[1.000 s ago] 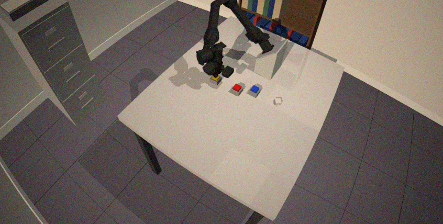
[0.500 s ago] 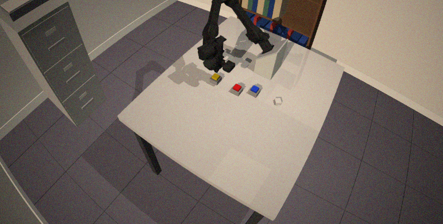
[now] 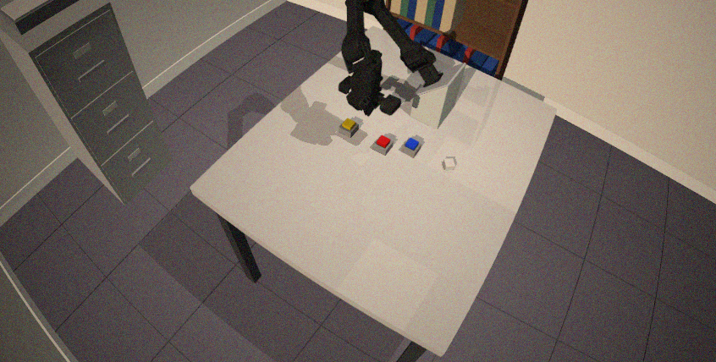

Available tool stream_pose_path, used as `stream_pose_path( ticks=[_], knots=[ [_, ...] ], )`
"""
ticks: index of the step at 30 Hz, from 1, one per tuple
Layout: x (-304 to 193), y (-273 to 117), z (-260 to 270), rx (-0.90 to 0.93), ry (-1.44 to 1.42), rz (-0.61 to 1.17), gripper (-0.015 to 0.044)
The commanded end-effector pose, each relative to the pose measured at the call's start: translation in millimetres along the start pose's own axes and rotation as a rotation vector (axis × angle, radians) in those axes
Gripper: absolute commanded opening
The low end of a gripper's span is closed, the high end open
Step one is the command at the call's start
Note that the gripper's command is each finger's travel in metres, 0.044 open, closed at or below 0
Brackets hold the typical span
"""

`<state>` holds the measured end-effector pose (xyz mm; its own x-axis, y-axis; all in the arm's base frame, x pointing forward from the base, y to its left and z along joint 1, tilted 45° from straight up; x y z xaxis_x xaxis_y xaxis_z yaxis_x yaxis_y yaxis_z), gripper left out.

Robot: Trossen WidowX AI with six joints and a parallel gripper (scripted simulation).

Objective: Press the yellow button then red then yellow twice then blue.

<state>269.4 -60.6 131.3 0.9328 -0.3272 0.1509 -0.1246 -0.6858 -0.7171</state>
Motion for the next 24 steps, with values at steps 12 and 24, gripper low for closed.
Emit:
stream_pose_path(
  ticks=[12, 24],
  knots=[
    [-25, 65, 54, -0.018, -0.019, 0.015, 0.002],
    [-25, 78, 54, -0.017, -0.019, 0.015, 0.002]
  ],
)
Point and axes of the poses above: the point midway between the two fingers, 35 mm back from their tips, its own y axis out along the fingers, its own z axis across the jaws, x = y × z, the point moved 6 cm from there along -y, back along the fingers, and after that the axes turned 10 degrees about y, right-handed, at the moved point
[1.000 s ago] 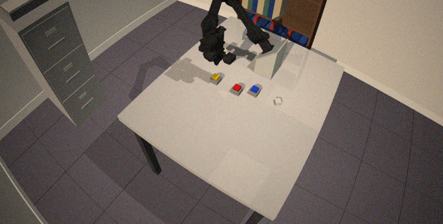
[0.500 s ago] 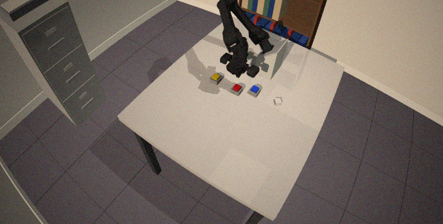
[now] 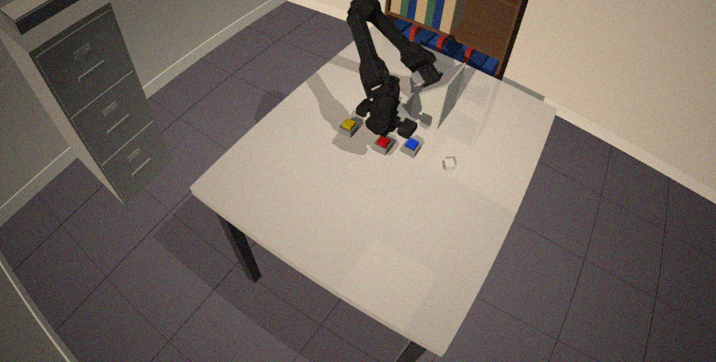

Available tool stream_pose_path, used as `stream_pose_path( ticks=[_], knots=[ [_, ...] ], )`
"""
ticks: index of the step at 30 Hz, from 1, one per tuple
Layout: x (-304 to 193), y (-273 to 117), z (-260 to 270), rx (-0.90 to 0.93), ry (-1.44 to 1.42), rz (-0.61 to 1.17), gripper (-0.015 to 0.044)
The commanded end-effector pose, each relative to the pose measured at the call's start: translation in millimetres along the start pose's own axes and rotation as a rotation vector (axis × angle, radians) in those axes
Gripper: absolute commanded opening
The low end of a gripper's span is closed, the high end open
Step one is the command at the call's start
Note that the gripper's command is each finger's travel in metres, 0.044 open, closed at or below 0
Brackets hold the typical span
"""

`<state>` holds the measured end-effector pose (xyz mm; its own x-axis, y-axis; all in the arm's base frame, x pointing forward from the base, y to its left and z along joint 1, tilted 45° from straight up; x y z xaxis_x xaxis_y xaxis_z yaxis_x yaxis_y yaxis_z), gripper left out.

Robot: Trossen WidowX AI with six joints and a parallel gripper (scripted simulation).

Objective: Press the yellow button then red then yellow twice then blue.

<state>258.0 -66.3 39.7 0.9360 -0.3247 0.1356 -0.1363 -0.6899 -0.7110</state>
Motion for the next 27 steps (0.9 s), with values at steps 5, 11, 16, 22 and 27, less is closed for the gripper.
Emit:
stream_pose_path(
  ticks=[5, 11, 16, 22, 27],
  knots=[
    [-2, 15, -1, -0.007, -0.006, 0.006, 0.002],
    [-3, 25, -1, -0.008, -0.006, 0.006, 0.002],
    [-3, 29, -1, -0.008, -0.006, 0.006, 0.002],
    [-3, 29, -1, -0.008, -0.006, 0.006, 0.002],
    [-3, 29, -1, -0.008, -0.006, 0.006, 0.002]
  ],
)
Point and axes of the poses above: the point midway between the two fingers, 35 mm back from their tips, its own y axis out along the fingers, its own z axis across the jaws, x = y × z, the point moved 6 cm from there along -y, back along the fingers, and after that the axes turned 10 degrees about y, right-handed, at the moved point
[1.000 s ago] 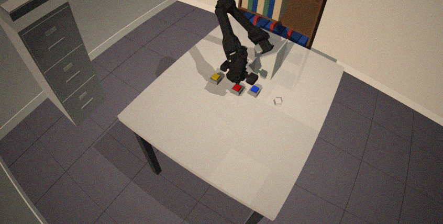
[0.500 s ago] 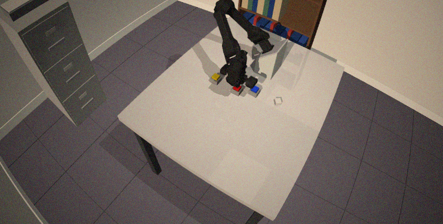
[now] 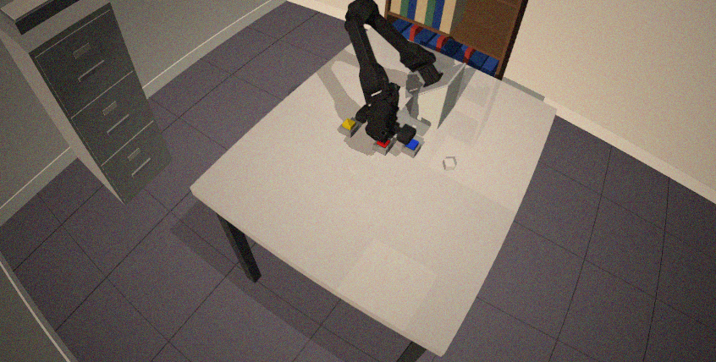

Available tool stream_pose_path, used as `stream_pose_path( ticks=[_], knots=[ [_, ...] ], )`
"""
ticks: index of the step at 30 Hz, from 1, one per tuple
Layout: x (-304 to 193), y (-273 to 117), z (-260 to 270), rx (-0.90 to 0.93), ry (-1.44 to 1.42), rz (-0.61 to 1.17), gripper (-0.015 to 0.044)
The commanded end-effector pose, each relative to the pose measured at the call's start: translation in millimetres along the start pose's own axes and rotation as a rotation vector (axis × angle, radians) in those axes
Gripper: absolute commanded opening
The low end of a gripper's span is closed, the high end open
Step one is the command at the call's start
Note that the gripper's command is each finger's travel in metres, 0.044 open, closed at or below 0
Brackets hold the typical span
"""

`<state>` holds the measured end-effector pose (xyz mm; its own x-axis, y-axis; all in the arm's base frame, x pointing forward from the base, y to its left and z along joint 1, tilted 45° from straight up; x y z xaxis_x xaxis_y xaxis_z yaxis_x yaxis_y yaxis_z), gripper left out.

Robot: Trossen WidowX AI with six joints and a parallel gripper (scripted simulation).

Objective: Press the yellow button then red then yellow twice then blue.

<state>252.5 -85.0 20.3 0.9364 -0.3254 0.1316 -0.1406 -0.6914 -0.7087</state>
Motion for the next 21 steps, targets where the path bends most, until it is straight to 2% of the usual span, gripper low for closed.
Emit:
stream_pose_path(
  ticks=[1, 6, 10, 14, 18, 21],
  knots=[
    [-1, 1, -1, -0.004, -0.004, 0.003, 0.002],
    [-1, 1, -1, -0.004, -0.004, 0.003, 0.002],
    [-1, -30, 0, -0.003, -0.003, 0.003, 0.002],
    [-1, -35, 0, -0.002, -0.004, 0.003, 0.002],
    [0, -84, 1, 0.001, -0.004, 0.004, 0.002],
    [0, -95, 0, -0.001, -0.004, 0.004, 0.002]
  ],
)
Point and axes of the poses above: the point midway between the two fingers, 35 mm back from their tips, its own y axis out along the fingers, its own z axis across the jaws, x = y × z, the point moved 6 cm from there along -y, back along the fingers, and after that the axes turned 10 degrees about y, right-handed, at the moved point
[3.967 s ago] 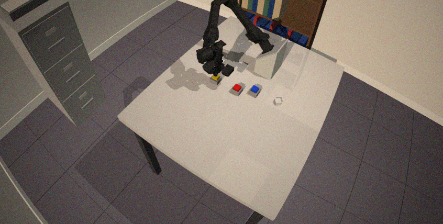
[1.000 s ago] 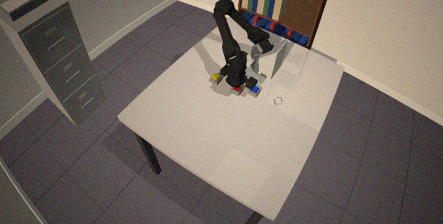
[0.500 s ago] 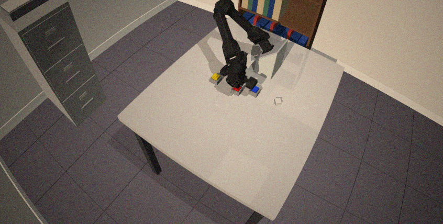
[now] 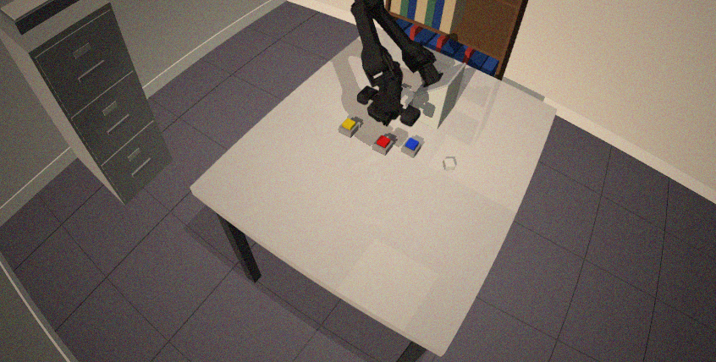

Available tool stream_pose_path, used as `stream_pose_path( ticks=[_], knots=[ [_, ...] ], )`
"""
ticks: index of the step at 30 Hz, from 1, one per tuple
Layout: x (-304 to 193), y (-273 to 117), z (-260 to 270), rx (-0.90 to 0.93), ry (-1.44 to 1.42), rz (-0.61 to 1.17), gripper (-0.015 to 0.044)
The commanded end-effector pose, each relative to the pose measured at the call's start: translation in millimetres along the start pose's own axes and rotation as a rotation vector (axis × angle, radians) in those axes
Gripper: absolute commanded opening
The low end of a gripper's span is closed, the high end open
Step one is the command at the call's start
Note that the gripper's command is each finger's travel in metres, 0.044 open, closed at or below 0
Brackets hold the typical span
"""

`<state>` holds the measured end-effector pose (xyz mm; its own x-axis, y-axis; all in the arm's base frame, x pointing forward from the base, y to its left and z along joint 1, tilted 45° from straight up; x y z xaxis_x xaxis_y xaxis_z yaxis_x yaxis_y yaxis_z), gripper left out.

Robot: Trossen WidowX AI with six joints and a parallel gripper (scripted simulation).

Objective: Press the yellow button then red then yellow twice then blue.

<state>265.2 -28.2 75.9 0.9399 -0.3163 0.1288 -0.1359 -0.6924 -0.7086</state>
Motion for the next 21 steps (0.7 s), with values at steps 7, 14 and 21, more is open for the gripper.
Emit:
stream_pose_path(
  ticks=[7, 14, 21],
  knots=[
    [19, -15, -65, 0.01, 0.003, 0.009, 0.002],
    [23, -15, -133, -0.007, 0.005, 0.007, 0.002],
    [23, 37, -133, -0.007, 0.006, 0.007, 0.002]
  ],
)
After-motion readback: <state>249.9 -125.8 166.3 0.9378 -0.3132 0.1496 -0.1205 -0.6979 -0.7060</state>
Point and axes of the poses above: the point midway between the two fingers, 35 mm back from their tips, its own y axis out along the fingers, its own z axis across the jaws, x = y × z, the point moved 6 cm from there along -y, back along the fingers, and after that the axes turned 10 degrees about y, right-handed, at the moved point
